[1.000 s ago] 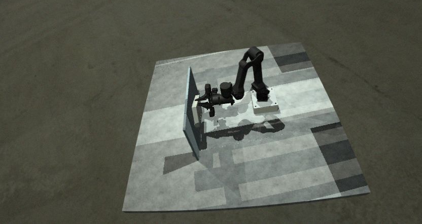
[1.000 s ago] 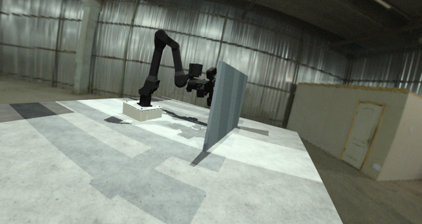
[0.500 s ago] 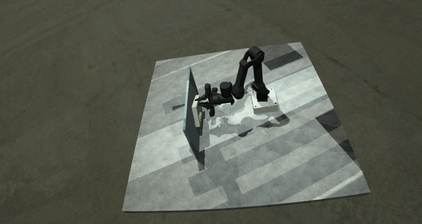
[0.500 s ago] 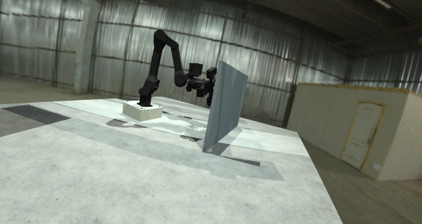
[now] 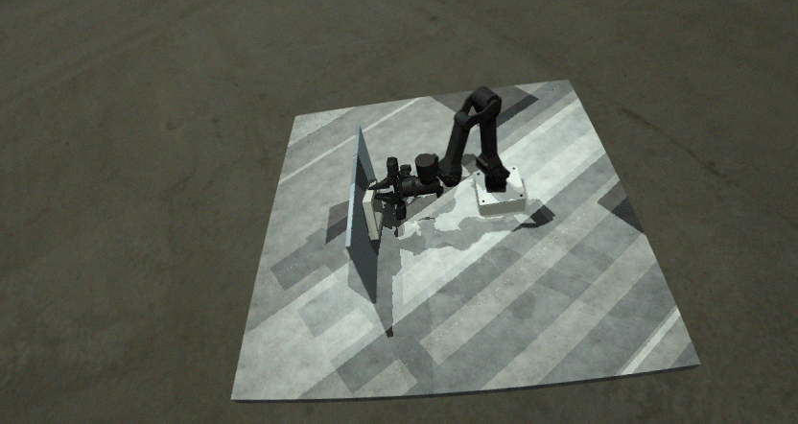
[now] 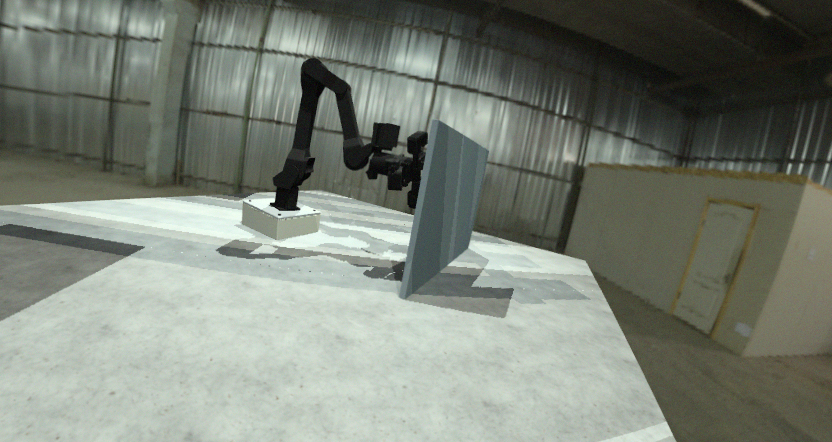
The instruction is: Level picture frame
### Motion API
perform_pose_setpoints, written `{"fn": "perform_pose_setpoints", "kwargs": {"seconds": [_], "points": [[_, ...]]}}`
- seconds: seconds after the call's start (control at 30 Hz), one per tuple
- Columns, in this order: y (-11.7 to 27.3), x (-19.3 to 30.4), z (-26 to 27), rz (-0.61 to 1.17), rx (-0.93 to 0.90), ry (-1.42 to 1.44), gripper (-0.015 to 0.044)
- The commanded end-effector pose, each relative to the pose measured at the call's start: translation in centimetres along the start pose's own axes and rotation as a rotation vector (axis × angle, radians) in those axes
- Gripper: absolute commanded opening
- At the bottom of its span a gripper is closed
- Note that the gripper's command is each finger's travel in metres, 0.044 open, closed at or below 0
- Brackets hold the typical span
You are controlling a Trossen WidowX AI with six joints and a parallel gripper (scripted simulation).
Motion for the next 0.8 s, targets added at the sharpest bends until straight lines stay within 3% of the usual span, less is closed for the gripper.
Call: {"fn": "perform_pose_setpoints", "kwargs": {"seconds": [0.0, 0.77], "points": [[-0.01, -0.1, 0.52, -0.005, -0.014, -0.011, 0.0], [-0.01, 0.01, 0.44, -0.005, -0.014, -0.011, 0.0]]}}
Point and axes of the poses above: the point midway between the two fingers, 35 mm back from their tips, its own y axis back along the fingers, its own z axis across the jaws, x = y × z, the point moved 4 cm from there along y, back along the fingers, and after that the axes turned 11 degrees about y, right-handed, at the moved point
